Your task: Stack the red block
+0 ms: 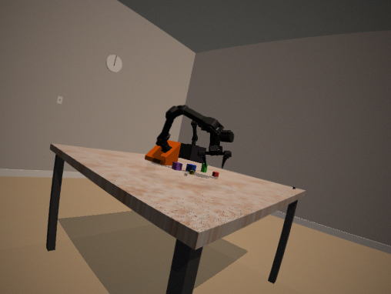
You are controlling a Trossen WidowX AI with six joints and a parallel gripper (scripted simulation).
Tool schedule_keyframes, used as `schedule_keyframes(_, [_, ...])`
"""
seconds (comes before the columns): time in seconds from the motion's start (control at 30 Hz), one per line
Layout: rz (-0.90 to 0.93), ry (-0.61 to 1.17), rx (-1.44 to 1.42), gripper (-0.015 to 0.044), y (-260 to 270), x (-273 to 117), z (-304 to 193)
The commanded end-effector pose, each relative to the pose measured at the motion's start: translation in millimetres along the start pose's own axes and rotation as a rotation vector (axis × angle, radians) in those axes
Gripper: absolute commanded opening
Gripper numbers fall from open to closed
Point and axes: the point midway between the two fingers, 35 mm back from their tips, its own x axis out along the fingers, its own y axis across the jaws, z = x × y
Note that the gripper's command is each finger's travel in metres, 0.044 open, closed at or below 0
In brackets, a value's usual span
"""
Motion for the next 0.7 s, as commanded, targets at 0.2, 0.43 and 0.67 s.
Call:
schedule_keyframes(0.2, [-0.114, -0.040, -0.327, 0.0440, 32, 1, -97])
schedule_keyframes(0.43, [-0.186, -0.089, -0.515, 0.0440, 34, 1, -154])
schedule_keyframes(0.67, [-0.186, -0.089, -0.515, 0.0440, 33, 7, -153])
